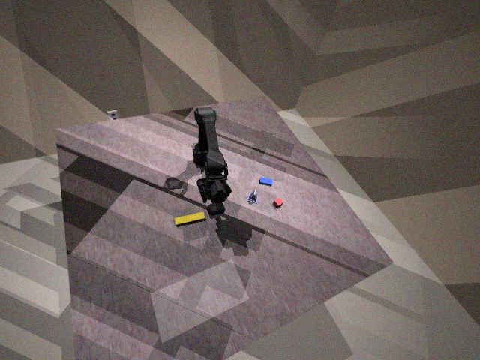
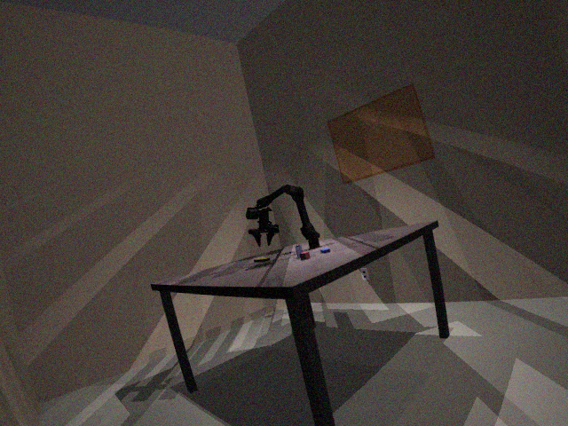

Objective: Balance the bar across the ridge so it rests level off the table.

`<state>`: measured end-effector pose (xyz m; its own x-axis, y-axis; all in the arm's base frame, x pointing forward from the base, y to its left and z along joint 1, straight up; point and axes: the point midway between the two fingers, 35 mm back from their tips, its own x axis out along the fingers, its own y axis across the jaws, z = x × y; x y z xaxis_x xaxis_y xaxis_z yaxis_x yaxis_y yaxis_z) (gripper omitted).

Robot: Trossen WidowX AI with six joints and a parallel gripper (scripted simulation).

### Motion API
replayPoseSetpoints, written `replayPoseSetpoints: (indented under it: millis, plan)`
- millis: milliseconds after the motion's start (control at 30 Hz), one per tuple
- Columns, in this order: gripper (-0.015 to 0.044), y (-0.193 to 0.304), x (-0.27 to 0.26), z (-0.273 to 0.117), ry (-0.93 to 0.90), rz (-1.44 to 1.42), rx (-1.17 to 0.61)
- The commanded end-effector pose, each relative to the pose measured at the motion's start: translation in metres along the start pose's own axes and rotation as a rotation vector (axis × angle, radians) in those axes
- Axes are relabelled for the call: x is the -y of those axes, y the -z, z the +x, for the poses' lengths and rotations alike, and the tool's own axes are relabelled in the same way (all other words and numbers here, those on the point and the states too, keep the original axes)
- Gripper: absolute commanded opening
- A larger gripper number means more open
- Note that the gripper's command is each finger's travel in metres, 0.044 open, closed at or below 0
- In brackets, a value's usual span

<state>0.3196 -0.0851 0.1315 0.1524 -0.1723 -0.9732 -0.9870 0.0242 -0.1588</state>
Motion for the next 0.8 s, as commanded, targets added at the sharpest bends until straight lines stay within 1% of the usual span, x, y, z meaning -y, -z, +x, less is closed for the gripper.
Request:
replayPoseSetpoints:
  millis: [0, 333, 467, 767]
  plan:
    - [0.0315, 0.013, 0.001, 0.004, -0.034, 0.018, 0.036]
    - [0.0315, 0.045, -0.007, 0.017, -0.128, 0.07, 0.136]
    - [0.0315, 0.049, -0.009, 0.02, -0.139, 0.079, 0.152]
    - [0.0315, 0.042, -0.015, 0.062, -0.139, 0.079, 0.152]
